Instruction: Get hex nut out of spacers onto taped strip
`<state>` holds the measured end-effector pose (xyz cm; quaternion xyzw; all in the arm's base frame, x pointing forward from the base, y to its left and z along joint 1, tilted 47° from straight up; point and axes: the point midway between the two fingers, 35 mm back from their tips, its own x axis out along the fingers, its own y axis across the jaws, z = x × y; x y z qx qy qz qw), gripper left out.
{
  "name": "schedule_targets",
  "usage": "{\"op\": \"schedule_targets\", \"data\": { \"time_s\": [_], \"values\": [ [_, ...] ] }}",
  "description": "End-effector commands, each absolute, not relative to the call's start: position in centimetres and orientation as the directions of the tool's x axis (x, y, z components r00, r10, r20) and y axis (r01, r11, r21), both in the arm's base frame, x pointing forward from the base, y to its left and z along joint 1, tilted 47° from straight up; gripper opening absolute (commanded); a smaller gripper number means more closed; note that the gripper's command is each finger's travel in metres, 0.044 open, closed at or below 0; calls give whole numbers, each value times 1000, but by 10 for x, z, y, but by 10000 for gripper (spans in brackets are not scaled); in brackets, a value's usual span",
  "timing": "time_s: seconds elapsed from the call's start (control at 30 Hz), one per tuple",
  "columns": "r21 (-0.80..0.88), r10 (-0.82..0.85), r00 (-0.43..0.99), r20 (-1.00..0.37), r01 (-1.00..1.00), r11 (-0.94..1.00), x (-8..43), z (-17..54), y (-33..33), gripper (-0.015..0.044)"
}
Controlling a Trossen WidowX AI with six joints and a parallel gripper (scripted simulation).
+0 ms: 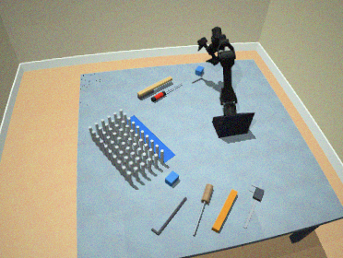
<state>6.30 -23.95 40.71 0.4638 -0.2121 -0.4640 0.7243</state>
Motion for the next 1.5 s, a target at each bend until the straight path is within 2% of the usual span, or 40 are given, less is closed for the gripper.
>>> {"op": "schedule_targets", "data": {
  "time_s": [0.0, 0.17, 0.47, 0.7, 0.93, 1.17, 1.37, 1.47],
  "values": [
    [866, -866, 484, -124, 479, 143, 64, 406, -240, 426],
    [795, -789, 597, -145, 545, 266, 107, 388, -257, 440],
    [606, -581, 792, -188, 559, 566, 218, 341, -253, 440],
    [423, -385, 892, -235, 451, 786, 307, 293, -207, 440],
    [196, -205, 926, -318, 276, 941, 377, 226, -129, 440],
    [-71, -60, 909, -412, 33, 997, 407, 151, -29, 440],
    [-305, 48, 875, -482, -219, 927, 396, 90, 61, 440],
    [-359, 71, 865, -496, -278, 891, 389, 76, 81, 440]
  ]
}}
